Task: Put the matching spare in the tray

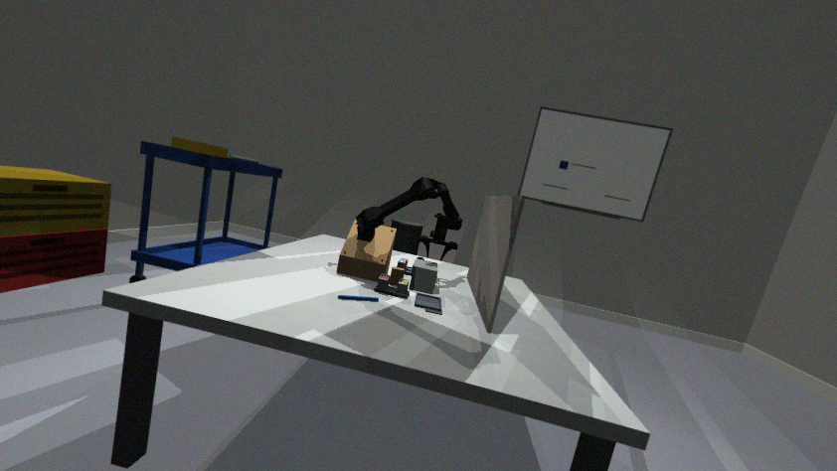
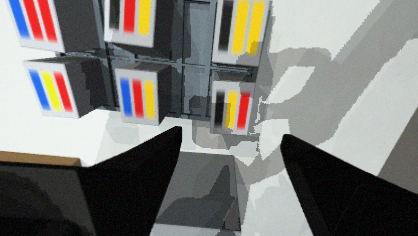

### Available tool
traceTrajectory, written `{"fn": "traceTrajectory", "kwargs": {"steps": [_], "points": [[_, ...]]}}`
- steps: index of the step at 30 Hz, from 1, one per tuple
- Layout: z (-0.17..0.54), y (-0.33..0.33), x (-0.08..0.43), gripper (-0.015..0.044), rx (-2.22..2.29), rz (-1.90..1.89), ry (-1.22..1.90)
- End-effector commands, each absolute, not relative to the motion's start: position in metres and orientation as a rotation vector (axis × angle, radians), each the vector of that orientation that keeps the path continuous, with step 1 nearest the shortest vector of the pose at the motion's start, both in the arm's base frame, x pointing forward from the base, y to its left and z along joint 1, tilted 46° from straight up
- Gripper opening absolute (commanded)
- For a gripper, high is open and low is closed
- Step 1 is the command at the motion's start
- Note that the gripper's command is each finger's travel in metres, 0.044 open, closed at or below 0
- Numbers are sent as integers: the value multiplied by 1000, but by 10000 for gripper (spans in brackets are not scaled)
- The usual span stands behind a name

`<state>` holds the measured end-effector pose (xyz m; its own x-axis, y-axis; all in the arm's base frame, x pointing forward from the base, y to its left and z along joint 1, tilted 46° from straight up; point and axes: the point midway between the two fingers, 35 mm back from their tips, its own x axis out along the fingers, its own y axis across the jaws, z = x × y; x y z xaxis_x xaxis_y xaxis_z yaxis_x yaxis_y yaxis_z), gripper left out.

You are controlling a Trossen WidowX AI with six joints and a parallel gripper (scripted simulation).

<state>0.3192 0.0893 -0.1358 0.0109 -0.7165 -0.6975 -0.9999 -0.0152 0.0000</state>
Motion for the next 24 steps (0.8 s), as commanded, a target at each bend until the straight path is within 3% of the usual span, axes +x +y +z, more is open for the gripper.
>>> {"fn": "traceTrajectory", "kwargs": {"steps": [1, 24], "points": [[-136, 89, 321, 300, -1794, 725, 1746], [-160, 66, 324, 300, -1794, 726, 1745]]}}
